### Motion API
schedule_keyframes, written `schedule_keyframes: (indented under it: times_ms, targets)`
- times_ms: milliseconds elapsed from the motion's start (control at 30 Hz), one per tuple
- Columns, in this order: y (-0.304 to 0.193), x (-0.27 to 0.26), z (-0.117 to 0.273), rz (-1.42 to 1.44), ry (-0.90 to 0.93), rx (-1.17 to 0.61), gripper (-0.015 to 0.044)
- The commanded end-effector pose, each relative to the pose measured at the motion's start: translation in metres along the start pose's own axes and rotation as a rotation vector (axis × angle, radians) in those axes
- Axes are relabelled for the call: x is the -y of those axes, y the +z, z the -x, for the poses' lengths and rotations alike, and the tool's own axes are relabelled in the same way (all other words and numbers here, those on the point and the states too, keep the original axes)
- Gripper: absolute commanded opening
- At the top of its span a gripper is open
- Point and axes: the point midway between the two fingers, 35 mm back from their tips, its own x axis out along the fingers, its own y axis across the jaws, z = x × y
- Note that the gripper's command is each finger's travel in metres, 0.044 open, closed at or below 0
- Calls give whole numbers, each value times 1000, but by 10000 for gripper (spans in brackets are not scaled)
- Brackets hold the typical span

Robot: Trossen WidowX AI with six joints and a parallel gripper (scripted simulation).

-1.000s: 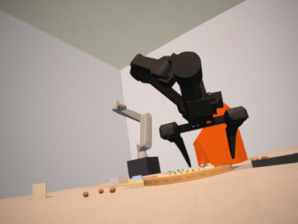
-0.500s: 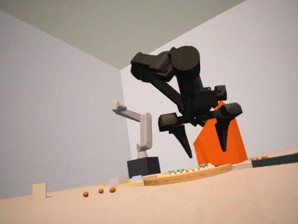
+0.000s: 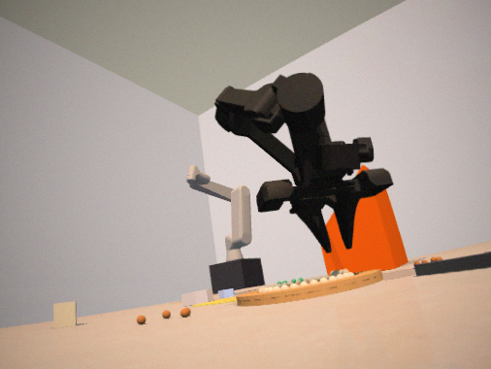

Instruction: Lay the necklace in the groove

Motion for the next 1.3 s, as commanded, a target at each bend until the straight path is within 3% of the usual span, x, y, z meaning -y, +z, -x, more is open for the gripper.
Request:
schedule_keyframes:
  times_ms: [0,933,1100,1267]
  targets:
    - [0,0,0,0,0,0,120]
    - [-2,-2,-32,12,2,-8,120]
    - [-2,-1,-30,5,4,-4,0]
    - [-2,-1,-30,5,4,-4,0]
